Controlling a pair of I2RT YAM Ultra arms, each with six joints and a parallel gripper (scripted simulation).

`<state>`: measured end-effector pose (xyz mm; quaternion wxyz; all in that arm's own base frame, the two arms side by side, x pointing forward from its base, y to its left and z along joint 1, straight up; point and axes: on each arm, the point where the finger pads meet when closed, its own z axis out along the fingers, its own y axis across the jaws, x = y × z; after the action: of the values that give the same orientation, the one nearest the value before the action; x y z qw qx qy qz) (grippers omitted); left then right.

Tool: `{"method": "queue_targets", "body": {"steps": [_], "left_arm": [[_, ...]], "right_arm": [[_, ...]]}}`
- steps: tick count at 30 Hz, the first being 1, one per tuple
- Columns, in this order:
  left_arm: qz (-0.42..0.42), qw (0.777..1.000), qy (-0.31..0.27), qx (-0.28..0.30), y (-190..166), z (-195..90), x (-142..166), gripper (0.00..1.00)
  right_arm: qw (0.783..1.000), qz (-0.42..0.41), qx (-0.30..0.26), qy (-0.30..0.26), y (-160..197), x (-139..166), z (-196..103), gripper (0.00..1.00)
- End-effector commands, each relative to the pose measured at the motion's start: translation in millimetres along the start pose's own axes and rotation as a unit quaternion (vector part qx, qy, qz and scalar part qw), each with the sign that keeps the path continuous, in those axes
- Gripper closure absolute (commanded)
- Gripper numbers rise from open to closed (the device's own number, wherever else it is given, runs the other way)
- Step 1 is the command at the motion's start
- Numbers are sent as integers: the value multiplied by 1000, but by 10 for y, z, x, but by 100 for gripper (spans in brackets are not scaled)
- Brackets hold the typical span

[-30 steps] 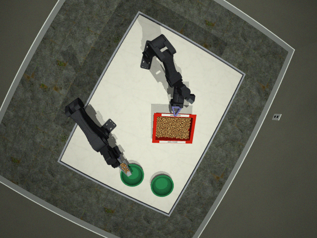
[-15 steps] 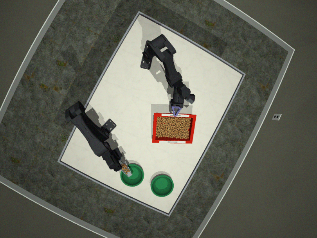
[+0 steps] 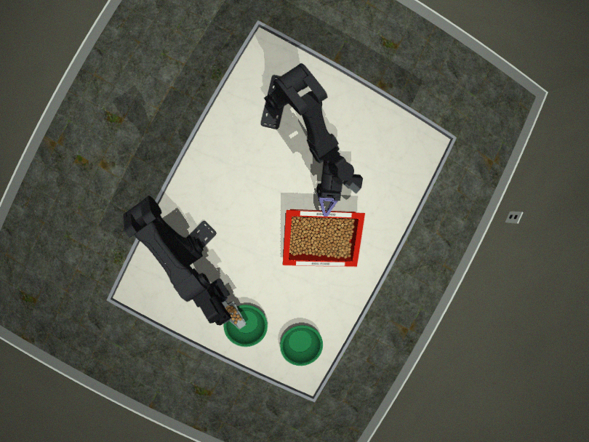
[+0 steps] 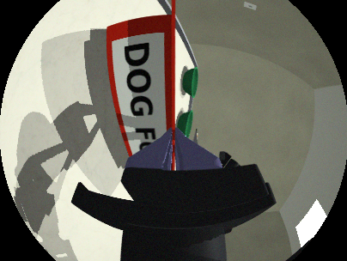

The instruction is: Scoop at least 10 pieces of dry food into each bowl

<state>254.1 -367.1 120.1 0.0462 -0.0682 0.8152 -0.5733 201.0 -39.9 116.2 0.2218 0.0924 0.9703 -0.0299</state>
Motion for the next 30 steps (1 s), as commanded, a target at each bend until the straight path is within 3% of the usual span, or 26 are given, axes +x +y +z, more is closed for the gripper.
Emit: {"method": "queue_targets", "body": {"steps": [1,6,30], "left_arm": [[57,996,-27,58,-540,-76,-151,100],[57,996,-27,58,-540,-76,-151,100],[57,996,-27,58,-540,-76,-151,100]], "right_arm": [[1000,-3,-4,-19,15,-141,-125,100],[999,-3,-4,-45,16,-218,-201,100],[999,-8,-6,-34,34,-176,-177,100]]}}
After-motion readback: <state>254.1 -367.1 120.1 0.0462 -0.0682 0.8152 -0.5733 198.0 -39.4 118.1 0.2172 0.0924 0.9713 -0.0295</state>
